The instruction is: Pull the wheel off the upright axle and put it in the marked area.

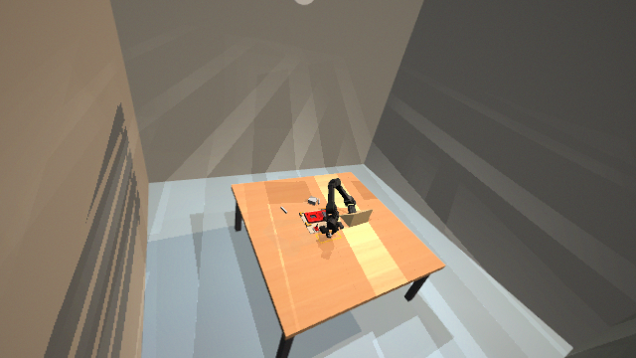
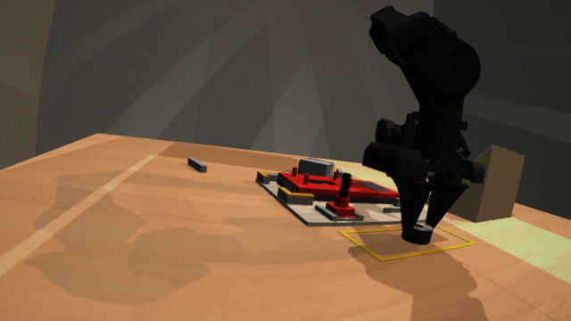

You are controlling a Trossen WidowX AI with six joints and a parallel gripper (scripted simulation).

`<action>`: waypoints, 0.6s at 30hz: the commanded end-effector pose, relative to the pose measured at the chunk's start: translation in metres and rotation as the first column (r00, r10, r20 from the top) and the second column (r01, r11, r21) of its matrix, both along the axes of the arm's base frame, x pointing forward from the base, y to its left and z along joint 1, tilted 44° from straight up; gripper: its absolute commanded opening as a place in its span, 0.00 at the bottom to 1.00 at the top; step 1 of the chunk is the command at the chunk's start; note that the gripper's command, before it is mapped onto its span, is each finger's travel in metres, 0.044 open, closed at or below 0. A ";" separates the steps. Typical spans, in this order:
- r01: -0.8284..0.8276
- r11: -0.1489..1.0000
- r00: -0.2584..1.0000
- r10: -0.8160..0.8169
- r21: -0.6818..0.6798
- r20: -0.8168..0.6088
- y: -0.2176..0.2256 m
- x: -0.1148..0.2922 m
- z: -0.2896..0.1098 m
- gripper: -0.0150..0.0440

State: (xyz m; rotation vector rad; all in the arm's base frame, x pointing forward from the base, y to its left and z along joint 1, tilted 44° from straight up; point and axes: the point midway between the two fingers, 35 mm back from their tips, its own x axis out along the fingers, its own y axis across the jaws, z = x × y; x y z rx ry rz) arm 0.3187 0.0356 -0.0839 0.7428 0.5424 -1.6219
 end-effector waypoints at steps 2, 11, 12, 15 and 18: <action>0.001 1.000 1.000 -0.001 0.000 0.002 0.000 0.001 0.001 0.48; -0.003 1.000 1.000 0.003 0.001 0.002 0.015 0.003 0.015 0.76; -0.005 1.000 1.000 0.005 0.001 0.002 0.021 0.004 0.021 0.76; -0.011 1.000 1.000 0.011 0.001 0.002 0.040 0.005 0.042 0.76; -0.011 1.000 1.000 0.011 0.001 0.002 0.042 0.005 0.043 0.76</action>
